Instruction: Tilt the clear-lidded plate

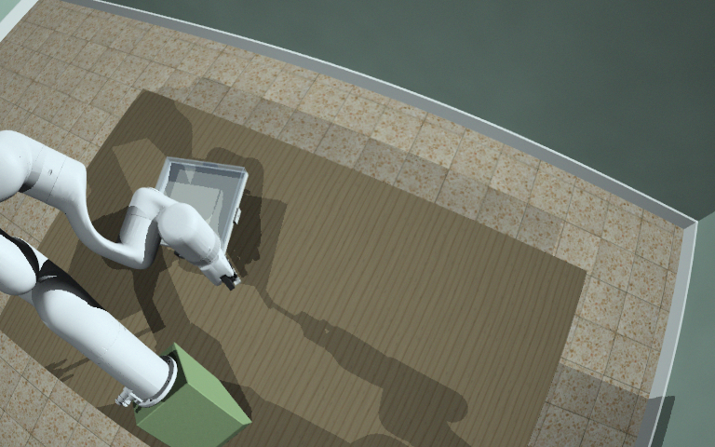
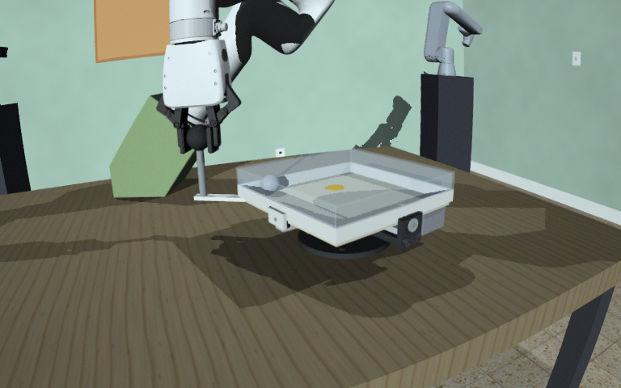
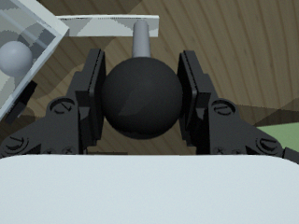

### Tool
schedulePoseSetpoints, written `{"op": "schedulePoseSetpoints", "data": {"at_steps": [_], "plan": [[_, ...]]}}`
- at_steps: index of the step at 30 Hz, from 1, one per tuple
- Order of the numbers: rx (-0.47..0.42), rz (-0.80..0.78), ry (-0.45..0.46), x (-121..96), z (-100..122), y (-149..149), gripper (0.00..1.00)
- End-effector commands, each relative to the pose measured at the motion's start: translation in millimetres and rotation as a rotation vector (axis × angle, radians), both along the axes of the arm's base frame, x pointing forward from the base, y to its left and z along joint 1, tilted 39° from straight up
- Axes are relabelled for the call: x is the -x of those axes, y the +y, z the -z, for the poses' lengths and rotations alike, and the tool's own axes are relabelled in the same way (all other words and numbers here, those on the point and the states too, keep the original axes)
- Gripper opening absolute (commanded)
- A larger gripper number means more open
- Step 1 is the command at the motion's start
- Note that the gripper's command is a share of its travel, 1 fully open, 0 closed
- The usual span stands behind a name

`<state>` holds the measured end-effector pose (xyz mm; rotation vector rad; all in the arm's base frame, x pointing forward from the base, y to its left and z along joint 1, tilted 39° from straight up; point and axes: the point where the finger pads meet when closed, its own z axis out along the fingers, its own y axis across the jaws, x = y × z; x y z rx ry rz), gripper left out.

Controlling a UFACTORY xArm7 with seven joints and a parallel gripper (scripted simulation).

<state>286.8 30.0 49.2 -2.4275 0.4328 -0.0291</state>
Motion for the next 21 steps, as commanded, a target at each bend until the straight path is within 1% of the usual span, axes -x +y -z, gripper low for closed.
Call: {"op": "schedulePoseSetpoints", "data": {"at_steps": [1, 17, 21], "plan": [[0.003, 0.006, -0.009, -3.6, -2.3, -2.5, 0.0], [0.003, 0.006, -0.009, -1.6, -4.8, -2.5, 0.0], [0.003, 0.006, -0.009, -2.2, -2.1, -2.0, 0.0]]}}
